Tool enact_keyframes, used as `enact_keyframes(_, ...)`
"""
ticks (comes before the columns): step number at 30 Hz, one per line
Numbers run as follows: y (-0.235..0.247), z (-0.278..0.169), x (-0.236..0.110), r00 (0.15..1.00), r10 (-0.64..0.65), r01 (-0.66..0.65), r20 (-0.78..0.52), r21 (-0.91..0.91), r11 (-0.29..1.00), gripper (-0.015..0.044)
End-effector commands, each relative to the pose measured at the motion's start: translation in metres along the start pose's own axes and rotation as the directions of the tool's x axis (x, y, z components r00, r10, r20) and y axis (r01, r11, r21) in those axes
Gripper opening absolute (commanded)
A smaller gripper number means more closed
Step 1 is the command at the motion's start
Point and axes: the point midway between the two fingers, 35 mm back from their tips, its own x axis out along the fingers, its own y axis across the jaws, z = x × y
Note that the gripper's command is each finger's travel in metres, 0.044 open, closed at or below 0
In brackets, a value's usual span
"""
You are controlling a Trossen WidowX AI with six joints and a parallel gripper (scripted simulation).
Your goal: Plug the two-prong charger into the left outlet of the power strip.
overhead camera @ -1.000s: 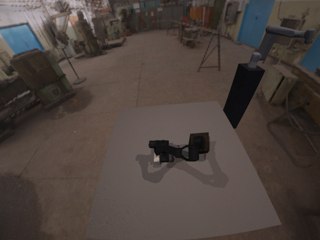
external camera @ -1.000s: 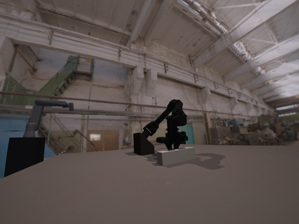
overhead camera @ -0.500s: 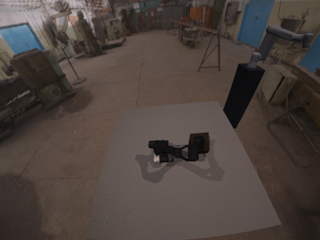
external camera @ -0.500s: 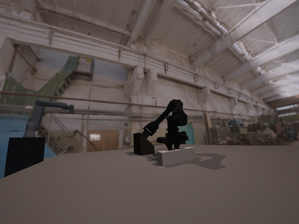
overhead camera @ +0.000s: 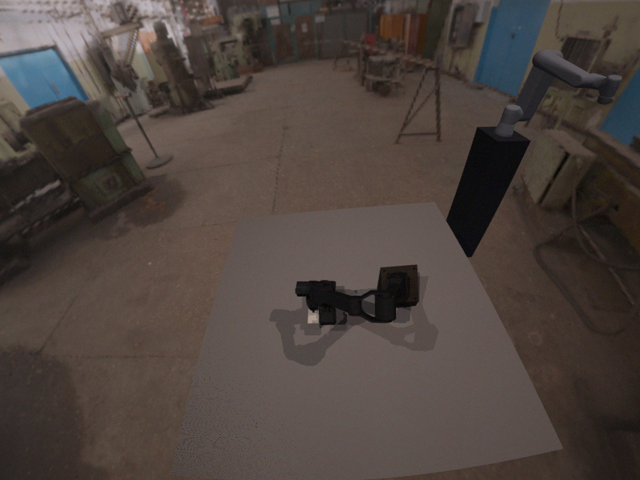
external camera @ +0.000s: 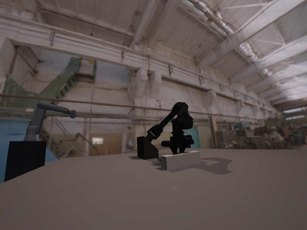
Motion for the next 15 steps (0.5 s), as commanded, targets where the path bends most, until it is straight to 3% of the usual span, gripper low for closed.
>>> enact_keyframes(1,0.0006,0.0012,-0.0002,1.0,0.003,-0.003,-0.001,0.008,1.0,0.0)
enact_keyframes(15,0.0005,0.0036,-0.0004,1.0,0.003,-0.003,-0.001,0.008,1.0,0.0)
